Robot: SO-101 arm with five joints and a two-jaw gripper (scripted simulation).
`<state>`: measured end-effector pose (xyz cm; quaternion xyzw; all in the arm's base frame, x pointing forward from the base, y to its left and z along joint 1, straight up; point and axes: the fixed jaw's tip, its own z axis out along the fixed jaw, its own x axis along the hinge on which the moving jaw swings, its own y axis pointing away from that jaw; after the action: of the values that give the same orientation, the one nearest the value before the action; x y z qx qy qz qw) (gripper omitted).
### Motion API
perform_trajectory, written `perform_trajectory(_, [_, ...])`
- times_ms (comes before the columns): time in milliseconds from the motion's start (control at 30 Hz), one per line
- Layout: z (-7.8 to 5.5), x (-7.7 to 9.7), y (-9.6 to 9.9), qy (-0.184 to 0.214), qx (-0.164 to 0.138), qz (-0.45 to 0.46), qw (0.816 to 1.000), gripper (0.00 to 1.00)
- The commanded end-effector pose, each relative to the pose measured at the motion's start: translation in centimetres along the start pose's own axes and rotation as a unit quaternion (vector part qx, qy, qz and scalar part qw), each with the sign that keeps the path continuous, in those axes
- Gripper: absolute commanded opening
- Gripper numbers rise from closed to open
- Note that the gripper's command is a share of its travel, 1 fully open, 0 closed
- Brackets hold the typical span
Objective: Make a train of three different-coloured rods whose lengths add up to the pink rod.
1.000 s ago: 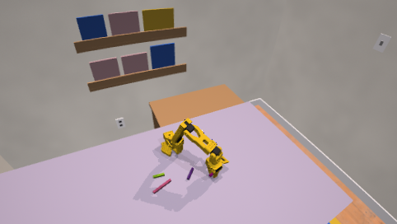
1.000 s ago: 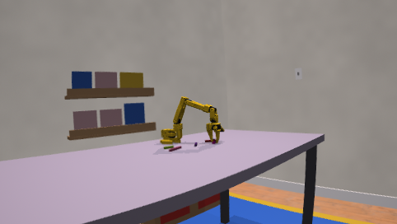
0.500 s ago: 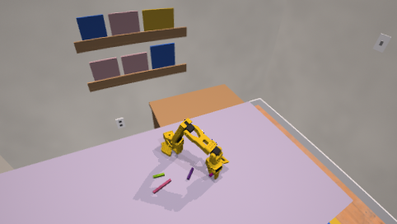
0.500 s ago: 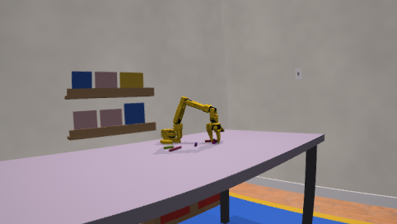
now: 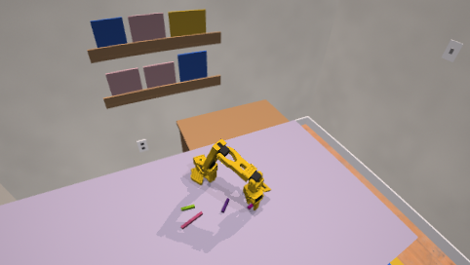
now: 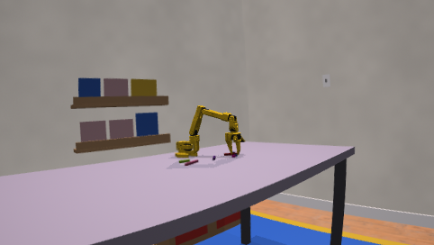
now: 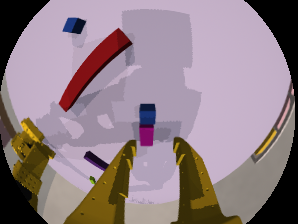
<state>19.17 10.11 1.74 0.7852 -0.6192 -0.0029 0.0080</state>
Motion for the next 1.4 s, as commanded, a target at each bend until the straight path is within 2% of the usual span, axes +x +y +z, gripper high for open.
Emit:
perform_trajectory(0, [-3.7,-0.6,-1.8,-0.018,0.069,0.000,0.997,0.17])
perform_trajectory(133, [-4.7,-0.6,-1.6,-0.018,0.069,0.000,0.997,0.17])
perform_trajectory(200, [-4.7,-0.6,-1.6,-0.018,0.069,0.000,0.997,0.17])
perform_trajectory(467, [-6.2,-0.5,-1.3,-0.018,0.069,0.000,0.997,0.17])
perform_trajectory(1367, [-6.2,-0.4,-1.2,-0.018,0.069,-0.001,0.997,0.17])
